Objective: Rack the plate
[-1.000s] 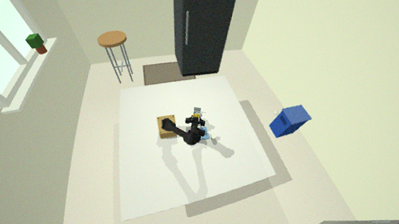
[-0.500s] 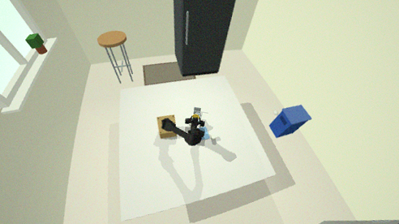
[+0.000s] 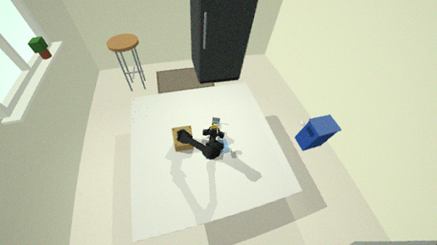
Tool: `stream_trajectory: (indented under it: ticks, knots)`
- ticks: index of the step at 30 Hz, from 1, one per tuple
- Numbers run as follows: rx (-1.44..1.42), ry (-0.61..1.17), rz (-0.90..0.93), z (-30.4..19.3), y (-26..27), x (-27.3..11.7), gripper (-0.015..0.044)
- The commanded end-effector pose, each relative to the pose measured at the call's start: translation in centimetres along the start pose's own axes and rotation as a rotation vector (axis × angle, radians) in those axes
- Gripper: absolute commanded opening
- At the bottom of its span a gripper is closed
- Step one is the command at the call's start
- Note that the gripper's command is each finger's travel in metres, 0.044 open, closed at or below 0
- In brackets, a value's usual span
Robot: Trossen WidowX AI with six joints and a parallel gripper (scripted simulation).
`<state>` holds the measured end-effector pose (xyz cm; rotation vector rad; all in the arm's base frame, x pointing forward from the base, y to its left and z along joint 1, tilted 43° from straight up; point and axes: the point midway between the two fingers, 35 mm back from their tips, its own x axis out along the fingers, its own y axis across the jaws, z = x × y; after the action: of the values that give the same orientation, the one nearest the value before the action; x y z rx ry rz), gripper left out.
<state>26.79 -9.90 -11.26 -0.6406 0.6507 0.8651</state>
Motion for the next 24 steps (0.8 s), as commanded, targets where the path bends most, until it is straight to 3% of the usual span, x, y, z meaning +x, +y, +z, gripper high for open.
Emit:
stream_trajectory:
  ticks: [1,7,16,24]
  knots:
    - [0.0,0.0,0.0,0.0,0.0,0.0,0.0263]
    - [0.0,0.0,0.0,0.0,0.0,0.0,0.04]
    - [0.0,0.001,0.0,0.2,0.0,0.0,0.04]
    - [-0.017,0.005,0.001,8.9,-0.5,-1.2,0.04]
